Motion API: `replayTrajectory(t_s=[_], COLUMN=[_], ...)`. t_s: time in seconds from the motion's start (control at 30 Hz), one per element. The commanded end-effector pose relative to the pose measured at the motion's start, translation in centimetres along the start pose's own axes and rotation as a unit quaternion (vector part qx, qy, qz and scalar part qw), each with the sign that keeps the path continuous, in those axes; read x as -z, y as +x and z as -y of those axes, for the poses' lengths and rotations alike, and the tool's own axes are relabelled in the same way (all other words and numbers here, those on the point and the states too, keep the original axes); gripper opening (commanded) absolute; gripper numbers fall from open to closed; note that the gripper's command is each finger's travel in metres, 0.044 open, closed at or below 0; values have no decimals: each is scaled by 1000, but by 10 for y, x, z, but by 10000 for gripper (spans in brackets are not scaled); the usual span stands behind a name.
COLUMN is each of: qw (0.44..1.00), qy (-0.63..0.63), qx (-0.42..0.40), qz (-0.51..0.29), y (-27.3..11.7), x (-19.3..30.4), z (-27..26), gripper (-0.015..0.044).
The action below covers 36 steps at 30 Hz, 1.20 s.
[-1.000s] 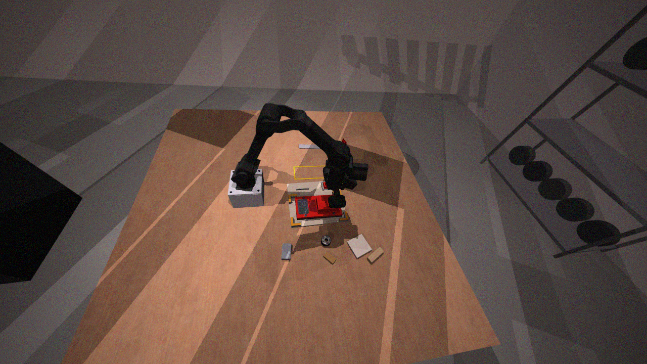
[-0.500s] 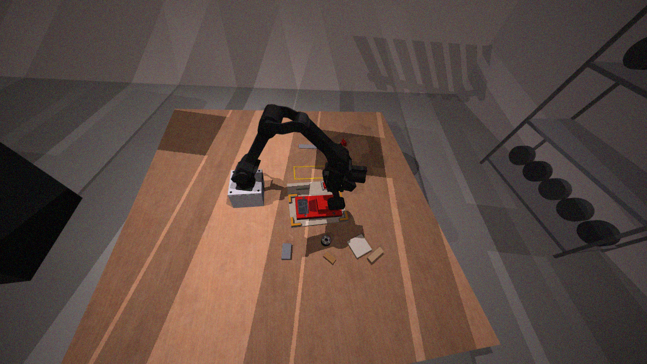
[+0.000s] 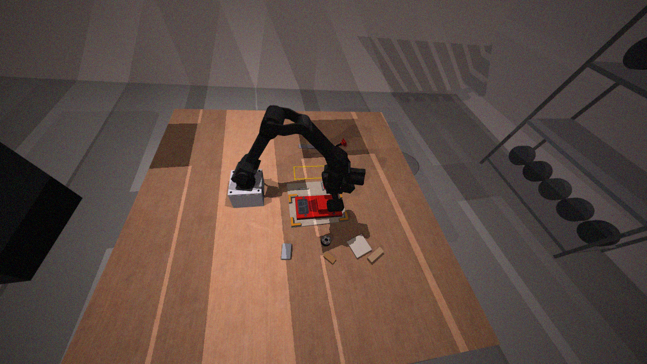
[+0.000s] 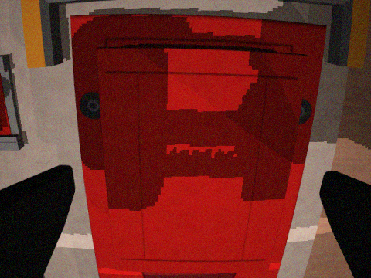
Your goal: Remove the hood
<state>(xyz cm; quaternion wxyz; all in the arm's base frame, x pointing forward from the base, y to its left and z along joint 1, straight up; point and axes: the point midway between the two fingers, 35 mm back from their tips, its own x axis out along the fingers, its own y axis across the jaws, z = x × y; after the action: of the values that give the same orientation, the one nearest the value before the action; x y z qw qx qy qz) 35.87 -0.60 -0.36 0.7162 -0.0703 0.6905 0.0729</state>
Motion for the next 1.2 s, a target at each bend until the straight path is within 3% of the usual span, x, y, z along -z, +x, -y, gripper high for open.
replayTrajectory(t_s=[0.0,1.17], qw=[1000,1000], qy=[-3,-3], qx=[1,1], qz=[-6,-6], y=[6,20], x=[4,5], z=[0,0], gripper=[440,440])
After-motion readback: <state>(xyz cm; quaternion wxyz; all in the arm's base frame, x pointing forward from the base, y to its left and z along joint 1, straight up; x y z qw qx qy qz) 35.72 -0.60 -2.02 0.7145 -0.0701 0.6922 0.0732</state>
